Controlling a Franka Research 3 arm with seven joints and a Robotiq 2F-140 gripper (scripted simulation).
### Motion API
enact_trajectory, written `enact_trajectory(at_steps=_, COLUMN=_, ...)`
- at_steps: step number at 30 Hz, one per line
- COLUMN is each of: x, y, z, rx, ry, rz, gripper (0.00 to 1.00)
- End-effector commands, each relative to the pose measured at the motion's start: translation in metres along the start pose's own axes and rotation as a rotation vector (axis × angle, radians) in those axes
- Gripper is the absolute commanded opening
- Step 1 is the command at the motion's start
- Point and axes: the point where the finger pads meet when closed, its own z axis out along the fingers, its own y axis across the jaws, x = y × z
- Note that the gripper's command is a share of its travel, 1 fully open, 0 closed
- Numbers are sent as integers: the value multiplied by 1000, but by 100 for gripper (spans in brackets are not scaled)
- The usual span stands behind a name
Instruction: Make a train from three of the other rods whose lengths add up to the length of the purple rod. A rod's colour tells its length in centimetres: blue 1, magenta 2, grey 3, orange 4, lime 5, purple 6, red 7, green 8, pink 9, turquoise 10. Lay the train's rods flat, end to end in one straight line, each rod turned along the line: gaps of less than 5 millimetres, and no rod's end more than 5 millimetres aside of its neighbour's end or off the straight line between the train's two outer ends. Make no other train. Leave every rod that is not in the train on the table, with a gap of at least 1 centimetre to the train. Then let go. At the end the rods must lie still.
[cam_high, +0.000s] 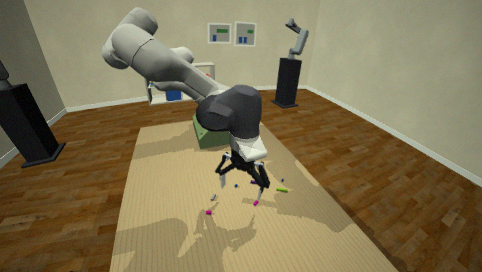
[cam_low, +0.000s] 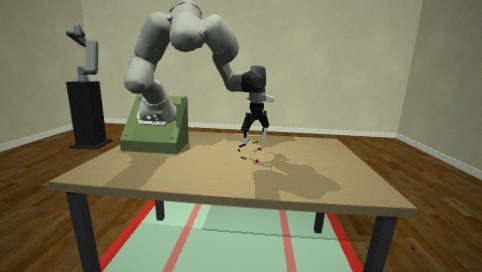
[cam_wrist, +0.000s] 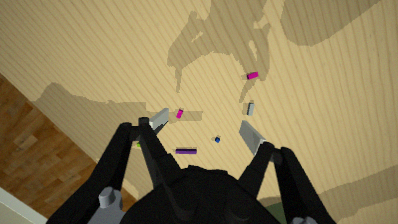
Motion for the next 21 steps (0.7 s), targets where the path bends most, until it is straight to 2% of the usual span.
enact_trajectory(at_steps=1, x=2, y=1, z=0, rx=-8, ry=-7, rz=-167, gripper=100)
enact_trajectory(at_steps=21, x=2, y=1, z=0, rx=-7, ry=-8, rz=-477, gripper=100)
